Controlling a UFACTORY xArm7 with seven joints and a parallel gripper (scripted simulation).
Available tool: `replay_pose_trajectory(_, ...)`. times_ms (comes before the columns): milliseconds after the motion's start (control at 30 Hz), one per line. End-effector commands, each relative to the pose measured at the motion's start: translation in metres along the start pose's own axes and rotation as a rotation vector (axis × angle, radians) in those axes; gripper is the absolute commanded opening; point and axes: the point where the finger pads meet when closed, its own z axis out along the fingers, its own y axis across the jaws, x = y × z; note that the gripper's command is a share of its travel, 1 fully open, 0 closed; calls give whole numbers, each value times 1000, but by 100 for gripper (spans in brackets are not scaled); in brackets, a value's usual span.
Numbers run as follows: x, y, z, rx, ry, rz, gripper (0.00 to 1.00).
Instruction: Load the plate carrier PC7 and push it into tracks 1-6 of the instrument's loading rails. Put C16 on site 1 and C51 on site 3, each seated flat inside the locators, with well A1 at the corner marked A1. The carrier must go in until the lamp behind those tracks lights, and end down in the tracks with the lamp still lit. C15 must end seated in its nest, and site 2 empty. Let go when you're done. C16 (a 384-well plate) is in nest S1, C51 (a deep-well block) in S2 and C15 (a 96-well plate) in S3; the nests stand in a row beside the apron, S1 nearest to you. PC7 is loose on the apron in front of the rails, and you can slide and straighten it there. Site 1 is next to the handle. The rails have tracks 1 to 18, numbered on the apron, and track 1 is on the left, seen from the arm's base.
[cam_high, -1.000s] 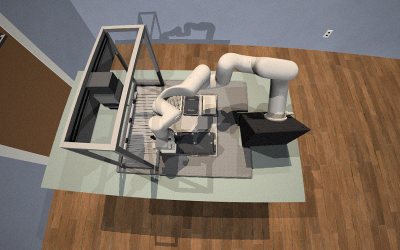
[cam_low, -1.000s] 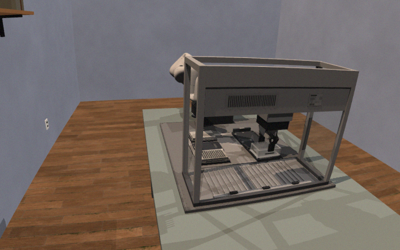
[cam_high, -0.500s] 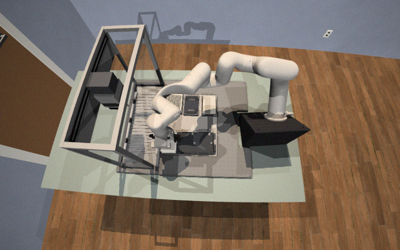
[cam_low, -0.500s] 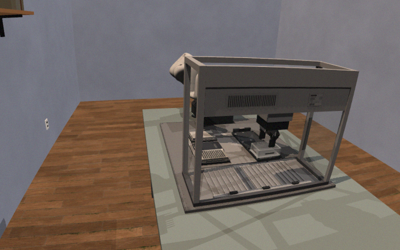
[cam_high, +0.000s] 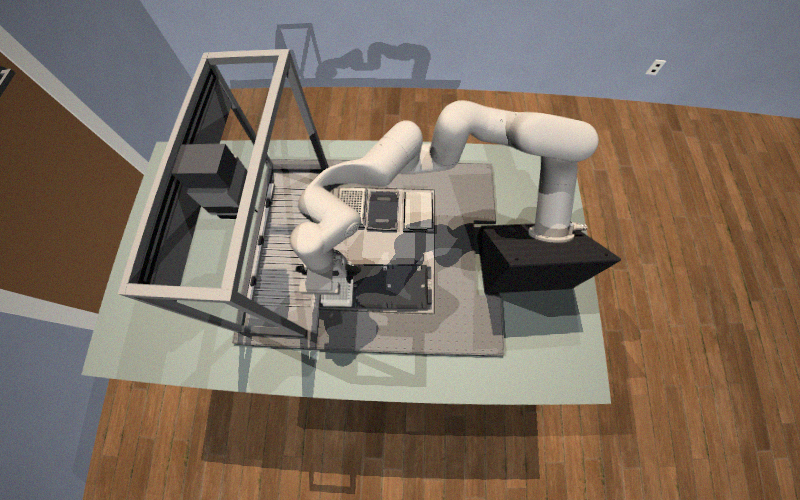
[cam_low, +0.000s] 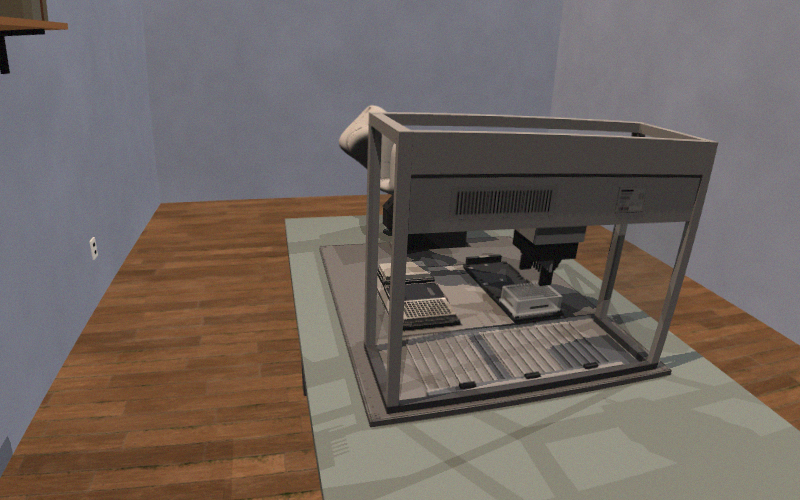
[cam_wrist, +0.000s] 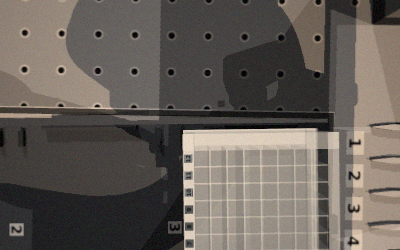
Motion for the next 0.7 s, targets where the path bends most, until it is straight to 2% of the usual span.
replay_pose_trajectory(0,1,1,-7,-3,2,0,100)
replay_pose_trajectory(667,1,0,-37,-3,2,0,100)
